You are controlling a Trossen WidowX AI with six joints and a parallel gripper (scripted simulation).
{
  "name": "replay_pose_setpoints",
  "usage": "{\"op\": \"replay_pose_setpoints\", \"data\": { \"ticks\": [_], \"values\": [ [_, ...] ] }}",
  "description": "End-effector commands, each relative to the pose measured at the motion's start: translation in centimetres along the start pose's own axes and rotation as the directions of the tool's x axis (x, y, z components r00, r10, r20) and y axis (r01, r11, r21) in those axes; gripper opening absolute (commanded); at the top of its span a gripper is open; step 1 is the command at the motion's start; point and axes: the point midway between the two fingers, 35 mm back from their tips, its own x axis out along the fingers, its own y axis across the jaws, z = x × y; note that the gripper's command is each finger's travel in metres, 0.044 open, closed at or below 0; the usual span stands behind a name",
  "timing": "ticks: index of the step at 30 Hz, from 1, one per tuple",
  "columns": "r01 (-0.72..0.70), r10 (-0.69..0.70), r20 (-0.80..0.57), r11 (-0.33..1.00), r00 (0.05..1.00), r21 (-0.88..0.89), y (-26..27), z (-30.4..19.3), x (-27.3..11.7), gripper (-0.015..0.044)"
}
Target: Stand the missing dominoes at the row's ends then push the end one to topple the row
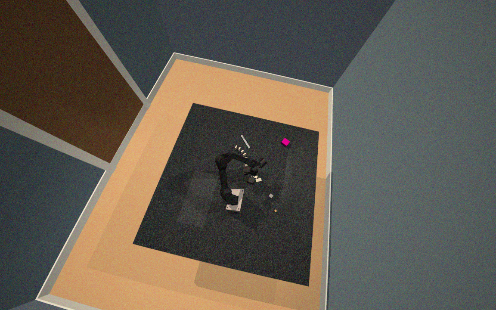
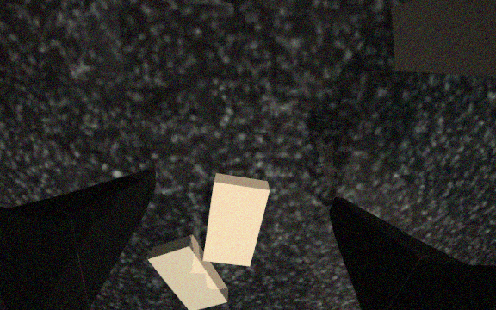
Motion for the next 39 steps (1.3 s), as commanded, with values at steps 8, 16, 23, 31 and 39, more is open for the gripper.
{"op": "replay_pose_setpoints", "data": {
  "ticks": [8,16,23,31,39],
  "values": [
    [-0.007,0.007,0.006,1.000,1.000,0.011,0.3,0.1,0.3,0.0282],
    [-0.007,0.007,0.006,1.000,1.000,0.011,0.3,0.1,0.3,0.0107],
    [-0.007,0.007,0.006,1.000,1.000,0.011,0.3,0.1,0.3,0.0107],
    [-0.007,0.007,0.003,1.000,1.000,0.011,0.7,0.0,-6.7,0.0107],
    [-0.008,0.008,0.000,1.000,1.000,0.013,1.2,0.0,-15.8,0.0107]
  ]
}}
